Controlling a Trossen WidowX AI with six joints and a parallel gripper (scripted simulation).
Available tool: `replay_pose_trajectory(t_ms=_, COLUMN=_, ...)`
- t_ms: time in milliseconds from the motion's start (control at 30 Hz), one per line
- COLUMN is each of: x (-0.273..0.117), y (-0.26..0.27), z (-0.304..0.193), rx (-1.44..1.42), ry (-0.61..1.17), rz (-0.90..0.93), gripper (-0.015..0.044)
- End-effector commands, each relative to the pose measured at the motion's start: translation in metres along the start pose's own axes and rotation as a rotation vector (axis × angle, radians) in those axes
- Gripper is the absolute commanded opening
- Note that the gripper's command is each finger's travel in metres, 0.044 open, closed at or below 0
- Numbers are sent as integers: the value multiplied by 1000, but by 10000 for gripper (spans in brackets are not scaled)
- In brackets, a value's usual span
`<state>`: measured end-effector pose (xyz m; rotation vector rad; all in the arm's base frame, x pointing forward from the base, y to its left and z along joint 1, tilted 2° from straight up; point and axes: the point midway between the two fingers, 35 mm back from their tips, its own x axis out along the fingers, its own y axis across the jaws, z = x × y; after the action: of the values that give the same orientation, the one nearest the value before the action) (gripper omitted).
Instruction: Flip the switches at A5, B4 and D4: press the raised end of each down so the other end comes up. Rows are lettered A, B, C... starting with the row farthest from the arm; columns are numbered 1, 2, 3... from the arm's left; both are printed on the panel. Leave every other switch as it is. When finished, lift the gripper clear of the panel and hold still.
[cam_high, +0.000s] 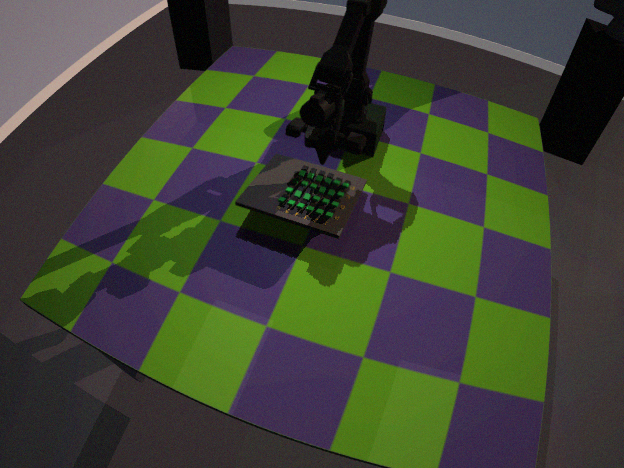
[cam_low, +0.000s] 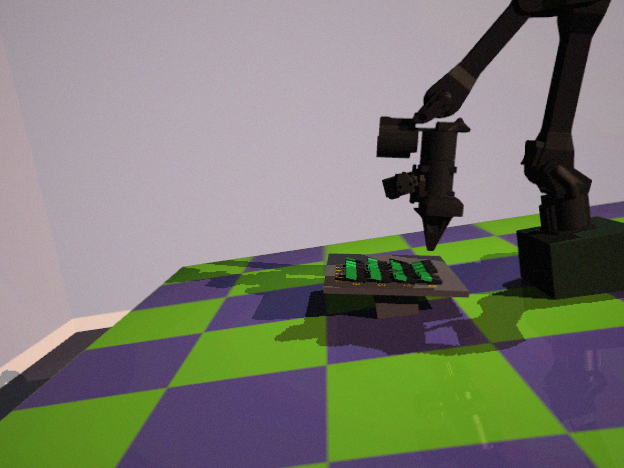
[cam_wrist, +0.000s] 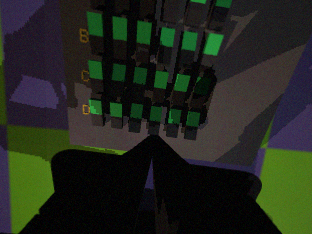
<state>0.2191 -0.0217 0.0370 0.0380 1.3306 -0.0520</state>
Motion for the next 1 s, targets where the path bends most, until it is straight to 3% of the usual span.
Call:
replay_pose_trajectory(t_ms=0, x=11, y=0, z=-2, rx=-6, ry=2, rz=3, gripper=0)
replay_pose_trajectory(t_ms=967, x=26, y=0, z=-2, rx=-6, ry=2, rz=3, gripper=0)
